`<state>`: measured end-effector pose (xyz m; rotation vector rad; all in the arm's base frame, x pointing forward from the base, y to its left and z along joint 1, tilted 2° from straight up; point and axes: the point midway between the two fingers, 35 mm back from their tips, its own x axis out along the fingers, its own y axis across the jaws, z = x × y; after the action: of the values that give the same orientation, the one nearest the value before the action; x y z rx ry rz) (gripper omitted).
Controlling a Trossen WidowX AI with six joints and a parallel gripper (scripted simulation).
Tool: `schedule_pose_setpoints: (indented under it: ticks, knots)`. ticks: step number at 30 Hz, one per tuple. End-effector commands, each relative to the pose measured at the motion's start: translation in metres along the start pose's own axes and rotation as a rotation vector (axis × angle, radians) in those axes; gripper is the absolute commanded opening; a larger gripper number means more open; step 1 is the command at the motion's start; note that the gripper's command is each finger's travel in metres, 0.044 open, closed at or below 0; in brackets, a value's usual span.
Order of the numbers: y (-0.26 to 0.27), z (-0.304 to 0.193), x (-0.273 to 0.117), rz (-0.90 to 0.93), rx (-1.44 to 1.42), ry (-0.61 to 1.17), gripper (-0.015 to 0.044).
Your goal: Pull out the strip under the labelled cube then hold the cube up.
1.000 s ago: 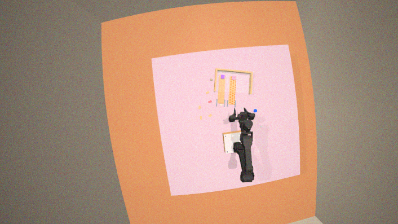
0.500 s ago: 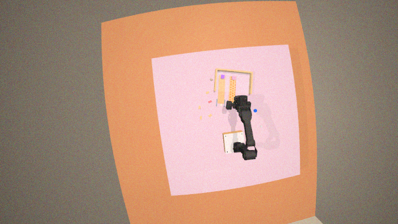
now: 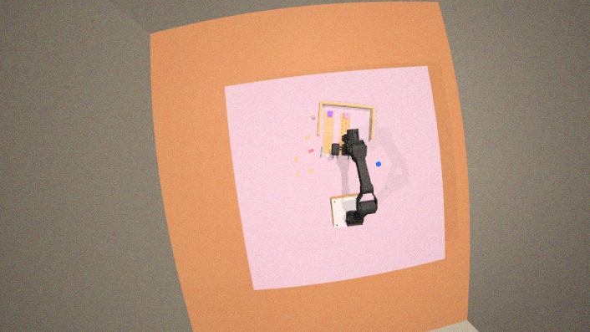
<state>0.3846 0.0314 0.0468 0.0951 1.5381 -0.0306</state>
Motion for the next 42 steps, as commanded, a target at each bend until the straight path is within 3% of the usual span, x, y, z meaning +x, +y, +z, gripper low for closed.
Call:
schedule_pose_setpoints:
  ticks: [1, 42]
  knots:
    - [0.0, 0.003, 0.005, -0.002, 0.005, -0.006, 0.0]
    - [-0.002, -0.002, 0.064, -0.002, 0.005, -0.005, 0.0]
